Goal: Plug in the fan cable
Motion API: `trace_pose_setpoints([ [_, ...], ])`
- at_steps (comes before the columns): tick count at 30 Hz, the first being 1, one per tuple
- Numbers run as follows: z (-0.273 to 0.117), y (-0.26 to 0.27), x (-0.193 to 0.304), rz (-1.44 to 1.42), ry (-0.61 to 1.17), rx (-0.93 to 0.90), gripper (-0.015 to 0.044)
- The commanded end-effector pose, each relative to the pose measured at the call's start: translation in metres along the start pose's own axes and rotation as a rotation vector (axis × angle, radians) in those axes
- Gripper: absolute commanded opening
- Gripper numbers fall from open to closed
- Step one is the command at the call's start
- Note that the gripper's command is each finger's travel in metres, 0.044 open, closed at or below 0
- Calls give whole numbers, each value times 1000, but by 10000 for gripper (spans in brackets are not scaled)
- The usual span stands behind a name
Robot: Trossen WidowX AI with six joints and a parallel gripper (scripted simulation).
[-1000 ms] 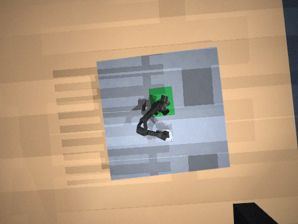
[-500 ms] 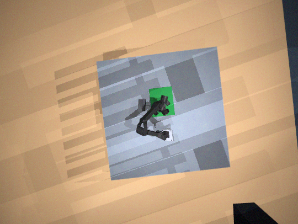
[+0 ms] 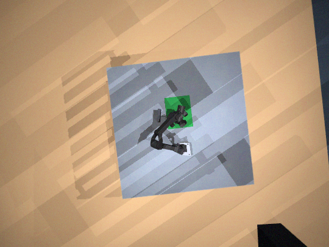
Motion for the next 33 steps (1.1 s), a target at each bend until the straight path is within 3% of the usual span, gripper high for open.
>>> trace_pose_setpoints([
  [1,2,0,0,5,3,3,0],
  [33,15,0,0,5,4,3,0],
])
Point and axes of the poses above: the point midway between the two fingers, 35 mm back from their tips, its own z axis out along the fingers, its own y axis across the jaws, x = y × z, the point moved 10 cm from there along -z, back along the fingers, and after that the axes turned 7 degrees about -z, right-handed, at the moved point
